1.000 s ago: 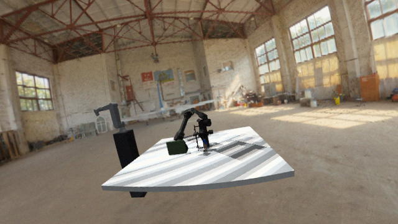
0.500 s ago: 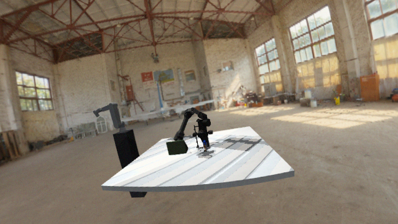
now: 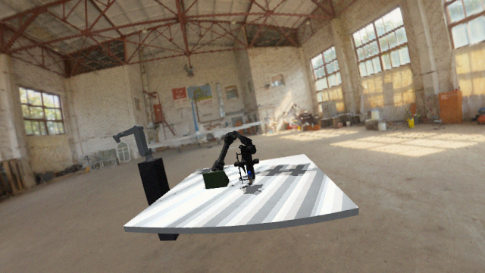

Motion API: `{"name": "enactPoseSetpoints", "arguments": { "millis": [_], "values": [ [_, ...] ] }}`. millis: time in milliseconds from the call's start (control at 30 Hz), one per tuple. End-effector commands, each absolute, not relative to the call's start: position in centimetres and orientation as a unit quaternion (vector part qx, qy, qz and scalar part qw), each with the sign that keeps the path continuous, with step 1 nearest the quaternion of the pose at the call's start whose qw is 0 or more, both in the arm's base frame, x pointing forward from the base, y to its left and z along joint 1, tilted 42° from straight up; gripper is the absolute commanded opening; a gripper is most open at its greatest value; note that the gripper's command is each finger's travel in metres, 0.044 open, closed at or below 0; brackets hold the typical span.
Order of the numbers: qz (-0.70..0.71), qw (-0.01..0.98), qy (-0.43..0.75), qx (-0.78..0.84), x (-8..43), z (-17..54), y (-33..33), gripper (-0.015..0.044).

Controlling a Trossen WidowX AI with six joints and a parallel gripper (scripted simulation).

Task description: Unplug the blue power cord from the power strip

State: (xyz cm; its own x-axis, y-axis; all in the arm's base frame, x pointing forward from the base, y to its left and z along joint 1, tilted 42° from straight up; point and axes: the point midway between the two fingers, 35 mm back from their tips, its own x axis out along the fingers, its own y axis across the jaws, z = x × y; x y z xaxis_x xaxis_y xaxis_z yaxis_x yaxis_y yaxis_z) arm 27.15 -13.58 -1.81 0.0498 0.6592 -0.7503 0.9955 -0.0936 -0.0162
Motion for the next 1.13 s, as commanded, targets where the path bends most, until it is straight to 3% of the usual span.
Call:
{"name": "enactPoseSetpoints", "arguments": {
  "millis": [0,167,367,1100],
  "values": [
    [-0.309,0.272,0.617,0.671,27.1,-1.8,-13.5,0.0315],
    [-0.310,0.272,0.617,0.671,27.1,-2.4,-14.7,0.0440],
    [-0.310,0.273,0.616,0.670,26.6,-4.8,-18.8,0.0440],
    [-0.310,0.273,0.616,0.670,26.6,-4.8,-18.8,0.0440]
  ]
}}
